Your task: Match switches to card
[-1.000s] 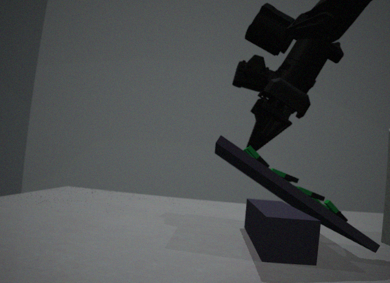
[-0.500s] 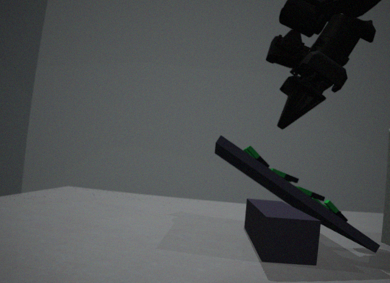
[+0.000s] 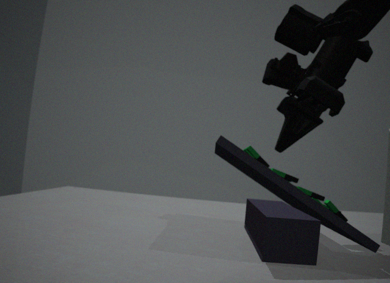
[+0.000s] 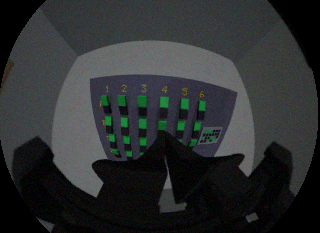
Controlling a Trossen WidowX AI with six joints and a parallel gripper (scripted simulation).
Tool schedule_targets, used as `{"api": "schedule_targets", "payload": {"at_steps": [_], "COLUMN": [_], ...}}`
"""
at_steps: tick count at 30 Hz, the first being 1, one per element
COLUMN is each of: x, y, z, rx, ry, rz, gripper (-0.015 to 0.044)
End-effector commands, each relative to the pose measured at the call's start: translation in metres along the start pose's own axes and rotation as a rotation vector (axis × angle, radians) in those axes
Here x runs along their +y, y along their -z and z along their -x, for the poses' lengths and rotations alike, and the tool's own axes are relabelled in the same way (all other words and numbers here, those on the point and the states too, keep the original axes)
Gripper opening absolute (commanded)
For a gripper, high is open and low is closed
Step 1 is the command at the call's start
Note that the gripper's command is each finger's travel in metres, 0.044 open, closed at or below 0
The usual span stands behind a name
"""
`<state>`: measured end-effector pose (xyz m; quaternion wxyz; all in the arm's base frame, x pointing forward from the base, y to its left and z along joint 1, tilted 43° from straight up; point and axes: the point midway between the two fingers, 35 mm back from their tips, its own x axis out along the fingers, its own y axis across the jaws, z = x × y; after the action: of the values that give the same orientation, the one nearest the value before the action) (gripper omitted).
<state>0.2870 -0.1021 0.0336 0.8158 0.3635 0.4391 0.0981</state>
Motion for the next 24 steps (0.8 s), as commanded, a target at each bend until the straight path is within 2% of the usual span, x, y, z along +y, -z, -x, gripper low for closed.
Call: {"api": "schedule_targets", "payload": {"at_steps": [1,24], "x": [-0.001,0.000], "y": [0.002,0.002], "z": [-0.003,-0.028], "rx": [0.005,0.004], "ry": [0.002,0.001], "rz": [-0.007,-0.007], "gripper": [0.0000,0.0000]}}
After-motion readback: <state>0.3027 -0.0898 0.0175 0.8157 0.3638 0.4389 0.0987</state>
